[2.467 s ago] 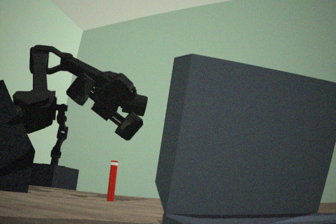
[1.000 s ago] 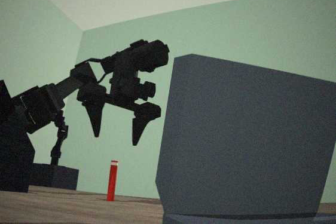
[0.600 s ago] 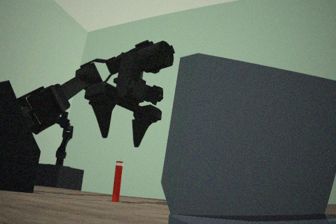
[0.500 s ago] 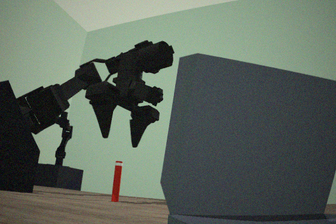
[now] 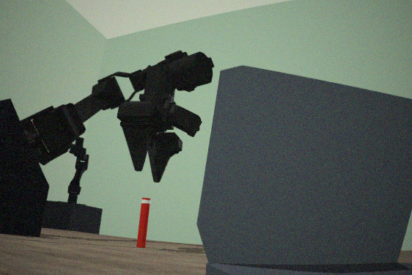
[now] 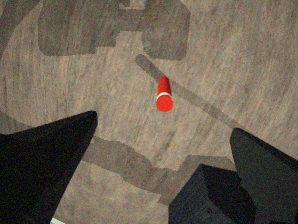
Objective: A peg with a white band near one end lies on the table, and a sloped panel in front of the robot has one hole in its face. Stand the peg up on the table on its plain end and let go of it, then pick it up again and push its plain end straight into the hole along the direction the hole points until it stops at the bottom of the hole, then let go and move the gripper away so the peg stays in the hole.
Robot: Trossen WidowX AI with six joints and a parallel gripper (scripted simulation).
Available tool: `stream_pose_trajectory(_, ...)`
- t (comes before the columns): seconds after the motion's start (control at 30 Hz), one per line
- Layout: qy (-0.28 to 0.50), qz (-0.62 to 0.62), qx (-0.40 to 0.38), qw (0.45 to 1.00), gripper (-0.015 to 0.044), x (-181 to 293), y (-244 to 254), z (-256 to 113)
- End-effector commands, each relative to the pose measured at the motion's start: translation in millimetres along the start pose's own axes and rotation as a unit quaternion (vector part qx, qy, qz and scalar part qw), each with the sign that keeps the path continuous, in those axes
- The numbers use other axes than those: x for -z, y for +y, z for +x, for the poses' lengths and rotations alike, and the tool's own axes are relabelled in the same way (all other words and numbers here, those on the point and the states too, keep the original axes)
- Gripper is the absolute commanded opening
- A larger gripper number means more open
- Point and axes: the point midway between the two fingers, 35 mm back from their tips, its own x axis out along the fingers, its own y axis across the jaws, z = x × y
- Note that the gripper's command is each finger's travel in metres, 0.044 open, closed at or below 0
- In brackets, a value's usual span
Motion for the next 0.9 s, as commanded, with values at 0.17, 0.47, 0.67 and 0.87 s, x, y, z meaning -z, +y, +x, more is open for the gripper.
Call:
stream_pose_trajectory(0.17,-0.002,-0.118,-0.003,0.993,0.044,-0.6,0.7,1.7)
stream_pose_trajectory(0.47,-0.002,-0.232,-0.002,0.973,0.044,-0.6,0.5,3.3)
stream_pose_trajectory(0.67,-0.002,-0.307,-0.001,0.952,0.044,-0.6,0.4,4.4)
stream_pose_trajectory(0.87,-0.002,-0.38,-0.001,0.925,0.044,-0.7,0.3,5.5)
